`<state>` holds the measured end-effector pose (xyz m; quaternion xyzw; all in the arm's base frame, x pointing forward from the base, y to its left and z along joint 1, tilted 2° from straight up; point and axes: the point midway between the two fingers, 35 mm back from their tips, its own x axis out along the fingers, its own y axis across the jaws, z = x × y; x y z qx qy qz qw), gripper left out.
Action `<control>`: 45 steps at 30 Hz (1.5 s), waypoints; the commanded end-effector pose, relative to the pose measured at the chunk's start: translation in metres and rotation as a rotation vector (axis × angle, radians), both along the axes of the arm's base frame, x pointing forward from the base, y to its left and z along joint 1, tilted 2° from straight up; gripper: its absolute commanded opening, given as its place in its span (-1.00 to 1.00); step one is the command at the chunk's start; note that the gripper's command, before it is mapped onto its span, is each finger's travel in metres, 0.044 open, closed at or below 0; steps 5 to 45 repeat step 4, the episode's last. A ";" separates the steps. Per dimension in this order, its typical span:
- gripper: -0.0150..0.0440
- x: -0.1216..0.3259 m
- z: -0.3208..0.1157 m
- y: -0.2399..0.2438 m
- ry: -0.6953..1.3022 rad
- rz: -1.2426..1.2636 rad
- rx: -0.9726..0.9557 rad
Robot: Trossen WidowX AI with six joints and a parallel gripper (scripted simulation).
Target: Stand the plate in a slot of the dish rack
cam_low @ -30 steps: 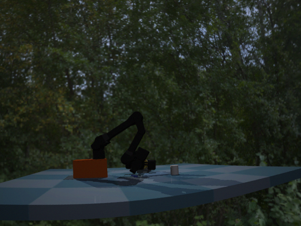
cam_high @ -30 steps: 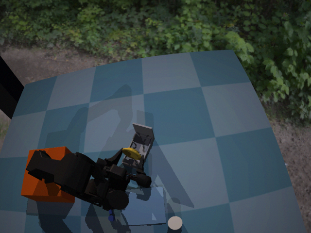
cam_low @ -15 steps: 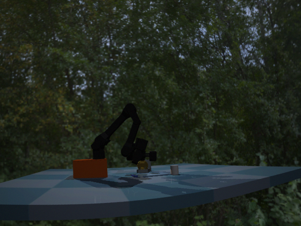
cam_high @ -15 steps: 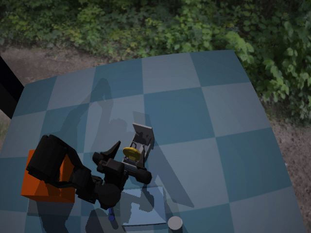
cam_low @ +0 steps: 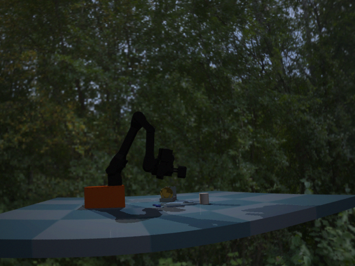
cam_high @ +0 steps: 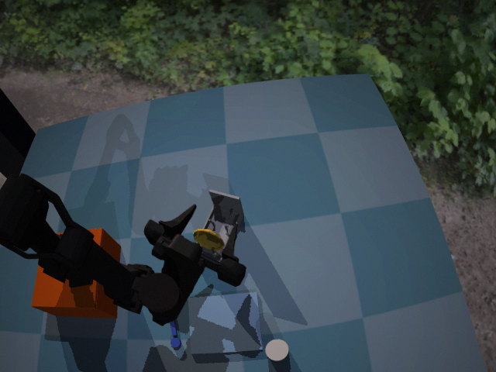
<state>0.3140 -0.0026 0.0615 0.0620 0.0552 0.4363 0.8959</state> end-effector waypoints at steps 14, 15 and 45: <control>0.86 0.034 -0.002 -0.019 0.146 -0.136 0.013; 0.86 0.034 -0.002 -0.019 0.146 -0.136 0.013; 0.86 0.034 -0.002 -0.019 0.146 -0.136 0.013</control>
